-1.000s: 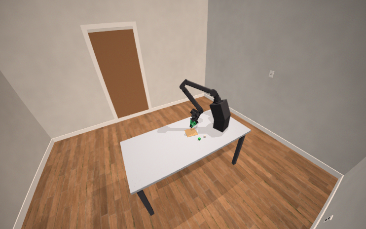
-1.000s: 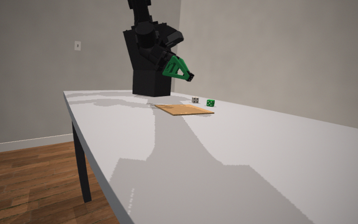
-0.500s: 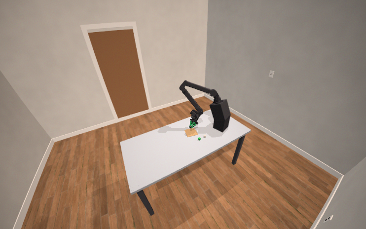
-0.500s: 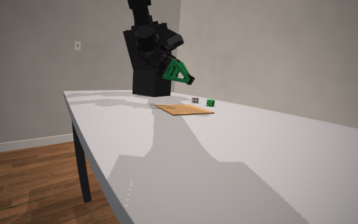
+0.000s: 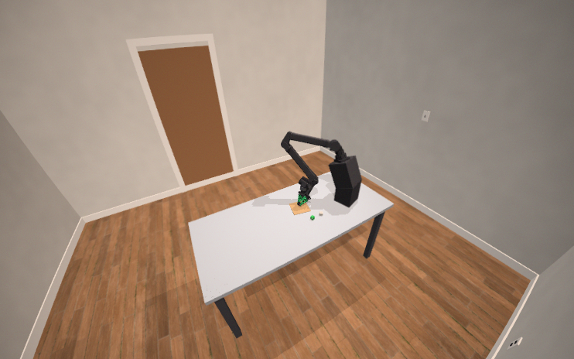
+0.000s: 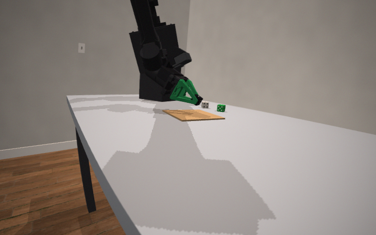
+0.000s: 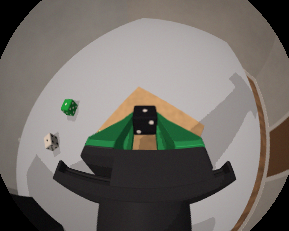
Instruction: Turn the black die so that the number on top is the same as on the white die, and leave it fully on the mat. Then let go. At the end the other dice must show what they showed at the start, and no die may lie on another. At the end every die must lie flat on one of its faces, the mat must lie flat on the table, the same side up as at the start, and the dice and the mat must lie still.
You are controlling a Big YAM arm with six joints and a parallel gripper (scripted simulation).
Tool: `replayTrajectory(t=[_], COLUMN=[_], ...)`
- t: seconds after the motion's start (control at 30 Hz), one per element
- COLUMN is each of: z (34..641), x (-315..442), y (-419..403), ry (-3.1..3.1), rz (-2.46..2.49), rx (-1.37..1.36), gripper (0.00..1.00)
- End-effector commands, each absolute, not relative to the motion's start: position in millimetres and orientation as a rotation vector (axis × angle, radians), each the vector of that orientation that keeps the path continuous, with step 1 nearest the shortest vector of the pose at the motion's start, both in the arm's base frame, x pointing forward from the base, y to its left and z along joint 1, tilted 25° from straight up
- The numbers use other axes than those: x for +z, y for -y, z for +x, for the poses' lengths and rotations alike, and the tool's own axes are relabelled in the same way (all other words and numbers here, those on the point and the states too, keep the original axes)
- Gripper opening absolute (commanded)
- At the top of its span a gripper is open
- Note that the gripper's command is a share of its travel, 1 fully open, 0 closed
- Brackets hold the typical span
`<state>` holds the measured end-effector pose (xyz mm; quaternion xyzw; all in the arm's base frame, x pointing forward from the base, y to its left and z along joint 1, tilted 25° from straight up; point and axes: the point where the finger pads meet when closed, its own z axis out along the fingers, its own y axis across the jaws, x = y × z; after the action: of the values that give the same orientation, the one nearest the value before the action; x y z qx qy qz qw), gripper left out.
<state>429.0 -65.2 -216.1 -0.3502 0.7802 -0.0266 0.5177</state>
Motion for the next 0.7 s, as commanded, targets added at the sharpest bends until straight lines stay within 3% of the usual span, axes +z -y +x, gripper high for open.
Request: replayTrajectory(t=[0.0,0.67], z=[426.6,427.2], x=[-227.1,-228.7], y=[71.0,70.5], ry=[-1.878,-1.874], rz=[-0.849,-0.854], rx=[-0.071,-0.072], gripper=[0.20,0.20])
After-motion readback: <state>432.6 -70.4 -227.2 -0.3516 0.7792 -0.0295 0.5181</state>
